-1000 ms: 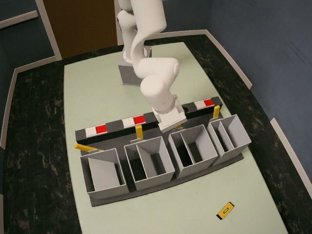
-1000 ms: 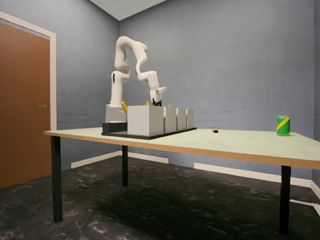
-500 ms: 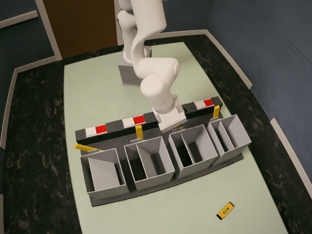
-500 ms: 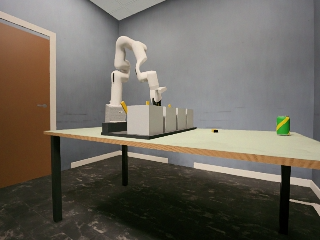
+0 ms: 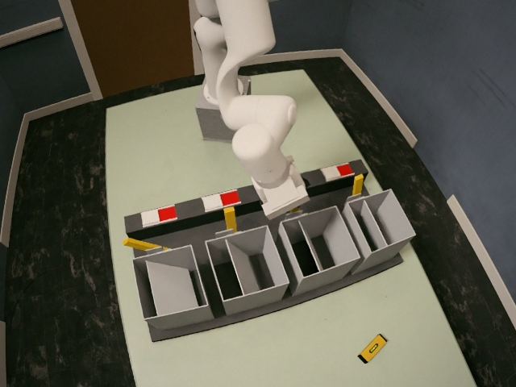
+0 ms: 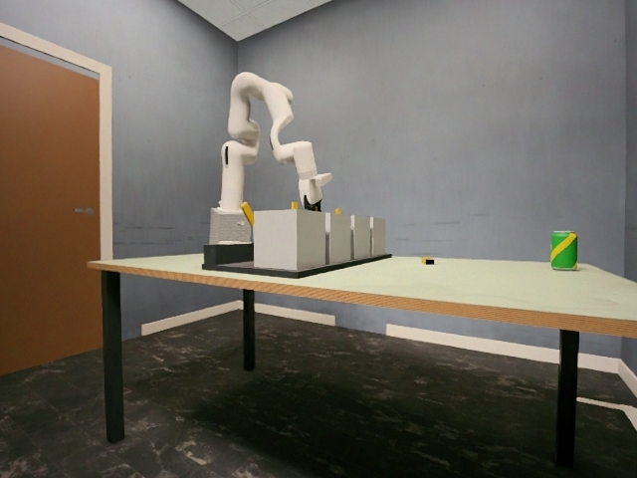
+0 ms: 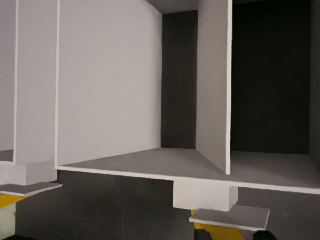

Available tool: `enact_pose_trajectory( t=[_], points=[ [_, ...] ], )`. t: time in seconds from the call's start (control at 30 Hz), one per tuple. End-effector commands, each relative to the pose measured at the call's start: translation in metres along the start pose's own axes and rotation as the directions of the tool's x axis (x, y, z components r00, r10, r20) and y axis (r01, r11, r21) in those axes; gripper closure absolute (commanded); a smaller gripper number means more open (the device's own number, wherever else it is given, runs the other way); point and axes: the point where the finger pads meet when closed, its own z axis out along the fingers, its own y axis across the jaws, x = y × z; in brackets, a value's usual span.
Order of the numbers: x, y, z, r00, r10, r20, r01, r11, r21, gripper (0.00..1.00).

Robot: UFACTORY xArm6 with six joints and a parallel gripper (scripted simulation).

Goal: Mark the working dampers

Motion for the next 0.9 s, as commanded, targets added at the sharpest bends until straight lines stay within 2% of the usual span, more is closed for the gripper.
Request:
enact_pose_trajectory(
  t=[0.0,0.63,0.87],
  points=[
    [0.0014,-0.0004,-0.0009,1.0,-0.001,-0.003,0.001,1.0,0.0,0.81],
    [0.0013,-0.0023,-0.0008,1.0,-0.001,-0.003,0.001,1.0,-0.02,0.81],
    [0.0013,-0.0058,-0.0007,1.0,-0.001,-0.003,0.001,0.999,-0.054,0.81]
  ],
)
